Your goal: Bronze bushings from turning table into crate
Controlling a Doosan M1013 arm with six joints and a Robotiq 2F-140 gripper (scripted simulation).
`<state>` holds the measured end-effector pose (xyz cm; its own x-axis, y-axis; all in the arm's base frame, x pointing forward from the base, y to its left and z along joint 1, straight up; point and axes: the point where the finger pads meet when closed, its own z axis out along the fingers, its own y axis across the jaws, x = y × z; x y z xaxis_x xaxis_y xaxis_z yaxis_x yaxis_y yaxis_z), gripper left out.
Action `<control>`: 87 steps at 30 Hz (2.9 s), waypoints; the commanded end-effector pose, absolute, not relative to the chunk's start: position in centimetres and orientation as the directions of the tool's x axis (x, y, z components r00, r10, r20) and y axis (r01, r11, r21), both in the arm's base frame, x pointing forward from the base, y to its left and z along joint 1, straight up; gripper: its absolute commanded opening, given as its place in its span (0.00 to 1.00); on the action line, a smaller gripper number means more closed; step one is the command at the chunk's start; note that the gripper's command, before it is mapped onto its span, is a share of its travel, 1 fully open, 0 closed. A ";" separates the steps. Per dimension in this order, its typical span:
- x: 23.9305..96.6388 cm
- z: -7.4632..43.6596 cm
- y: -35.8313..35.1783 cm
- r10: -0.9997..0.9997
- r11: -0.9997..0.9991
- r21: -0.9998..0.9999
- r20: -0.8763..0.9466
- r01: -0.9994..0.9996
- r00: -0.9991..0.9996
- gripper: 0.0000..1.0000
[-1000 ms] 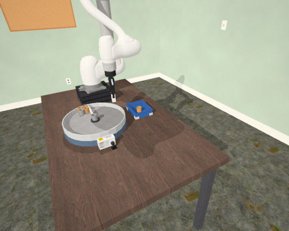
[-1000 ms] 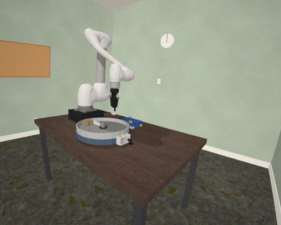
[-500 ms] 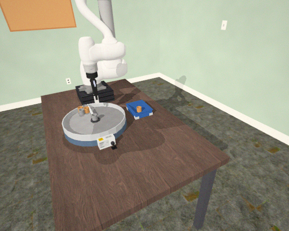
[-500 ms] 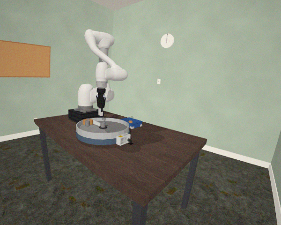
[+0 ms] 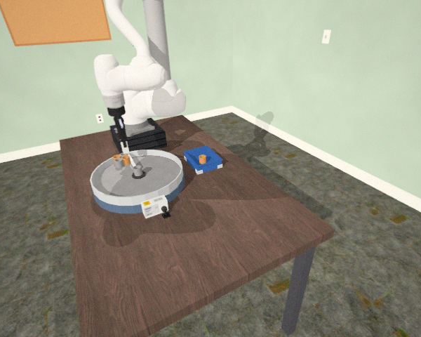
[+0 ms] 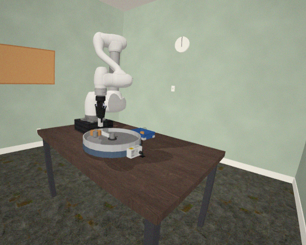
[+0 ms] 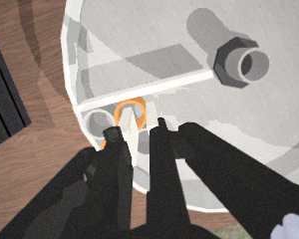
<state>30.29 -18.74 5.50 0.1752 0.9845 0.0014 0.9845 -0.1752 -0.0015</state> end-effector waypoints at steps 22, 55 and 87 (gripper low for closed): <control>30.0 5.5 -19.3 0.986 -0.169 -0.001 0.002 0.986 0.169 0.10; 30.0 3.2 -19.3 0.986 -0.169 -0.001 0.003 0.986 0.169 0.10; 30.0 3.2 -19.3 0.986 -0.169 -0.001 0.003 0.986 0.169 0.10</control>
